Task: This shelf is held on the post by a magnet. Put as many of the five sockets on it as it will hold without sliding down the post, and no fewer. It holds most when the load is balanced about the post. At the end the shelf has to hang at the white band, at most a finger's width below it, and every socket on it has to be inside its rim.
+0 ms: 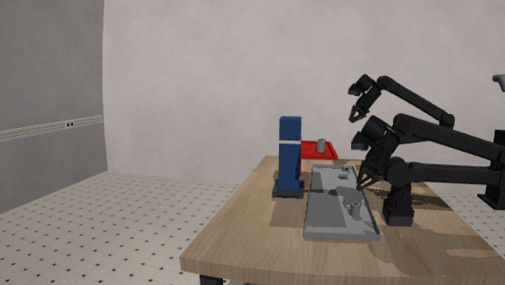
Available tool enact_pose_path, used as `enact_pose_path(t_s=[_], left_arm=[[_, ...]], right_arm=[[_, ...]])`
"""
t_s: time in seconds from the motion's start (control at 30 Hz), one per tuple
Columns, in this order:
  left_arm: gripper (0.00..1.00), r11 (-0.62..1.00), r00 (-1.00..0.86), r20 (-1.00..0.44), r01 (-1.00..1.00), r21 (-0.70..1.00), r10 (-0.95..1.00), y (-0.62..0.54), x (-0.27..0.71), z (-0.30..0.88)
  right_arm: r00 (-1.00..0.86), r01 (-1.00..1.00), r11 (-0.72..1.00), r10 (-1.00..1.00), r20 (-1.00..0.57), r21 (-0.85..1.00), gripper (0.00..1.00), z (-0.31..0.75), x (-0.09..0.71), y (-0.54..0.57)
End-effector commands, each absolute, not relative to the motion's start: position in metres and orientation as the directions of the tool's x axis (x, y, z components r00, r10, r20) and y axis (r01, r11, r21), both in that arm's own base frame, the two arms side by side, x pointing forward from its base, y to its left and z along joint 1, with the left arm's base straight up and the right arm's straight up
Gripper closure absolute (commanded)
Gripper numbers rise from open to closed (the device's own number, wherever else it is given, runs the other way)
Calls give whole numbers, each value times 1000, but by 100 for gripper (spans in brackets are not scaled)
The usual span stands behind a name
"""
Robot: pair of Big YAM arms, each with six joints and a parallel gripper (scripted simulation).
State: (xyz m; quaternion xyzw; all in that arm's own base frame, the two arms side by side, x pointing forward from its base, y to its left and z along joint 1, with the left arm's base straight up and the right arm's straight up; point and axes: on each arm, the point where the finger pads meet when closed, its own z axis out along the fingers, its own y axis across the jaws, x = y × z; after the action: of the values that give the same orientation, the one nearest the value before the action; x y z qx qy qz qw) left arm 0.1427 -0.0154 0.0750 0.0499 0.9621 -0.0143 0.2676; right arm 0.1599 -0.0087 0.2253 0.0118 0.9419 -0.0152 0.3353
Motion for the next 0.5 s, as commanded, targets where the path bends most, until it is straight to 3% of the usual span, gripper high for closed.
enact_pose_path(t_s=[0.0, 0.47], left_arm=[[35, 995, -819, -568, 98, -1, 80, -16, 152, 91], [35, 995, -819, -568, 98, -1, 80, -16, 152, 91]], right_arm=[[-793, -5, 999, -29, -609, -42, 35, 226, 162, -17], [-823, 14, 999, -12, -568, -41, 35, 217, 163, -43]])
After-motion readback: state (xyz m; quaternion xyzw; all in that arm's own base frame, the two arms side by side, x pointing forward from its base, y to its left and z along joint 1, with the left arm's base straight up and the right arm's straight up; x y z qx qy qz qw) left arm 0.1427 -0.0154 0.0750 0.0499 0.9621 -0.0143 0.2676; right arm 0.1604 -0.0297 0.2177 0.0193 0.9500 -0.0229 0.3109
